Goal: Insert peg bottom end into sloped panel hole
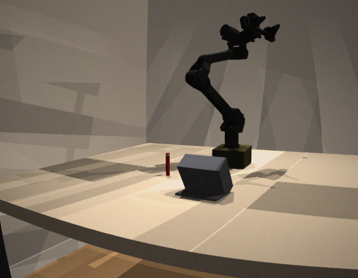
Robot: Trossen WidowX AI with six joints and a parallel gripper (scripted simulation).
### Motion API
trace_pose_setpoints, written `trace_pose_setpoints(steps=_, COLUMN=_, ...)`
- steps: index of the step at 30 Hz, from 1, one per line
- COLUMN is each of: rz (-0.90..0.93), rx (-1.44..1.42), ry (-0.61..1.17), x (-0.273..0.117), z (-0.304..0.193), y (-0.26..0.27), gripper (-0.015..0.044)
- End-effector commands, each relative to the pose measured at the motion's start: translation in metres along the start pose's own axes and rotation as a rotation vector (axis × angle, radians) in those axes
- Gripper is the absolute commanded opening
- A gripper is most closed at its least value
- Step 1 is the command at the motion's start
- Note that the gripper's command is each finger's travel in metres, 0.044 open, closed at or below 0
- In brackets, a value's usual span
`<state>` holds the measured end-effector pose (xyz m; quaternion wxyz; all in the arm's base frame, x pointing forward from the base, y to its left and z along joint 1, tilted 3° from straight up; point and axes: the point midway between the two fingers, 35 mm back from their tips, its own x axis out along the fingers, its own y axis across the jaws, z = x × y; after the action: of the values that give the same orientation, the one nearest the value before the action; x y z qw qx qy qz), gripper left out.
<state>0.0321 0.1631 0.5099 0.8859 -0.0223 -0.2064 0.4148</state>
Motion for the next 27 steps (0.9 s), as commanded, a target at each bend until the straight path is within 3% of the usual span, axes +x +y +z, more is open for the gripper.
trace_pose_setpoints(steps=1, rz=-0.030, rx=-0.001, ry=-0.012, x=0.005, z=0.002, y=0.001, gripper=0.0440)
trace_pose_setpoints(steps=27, rz=-0.169, rx=-0.043, ry=-0.058, x=0.040, z=-0.006, y=0.015, gripper=0.0440)
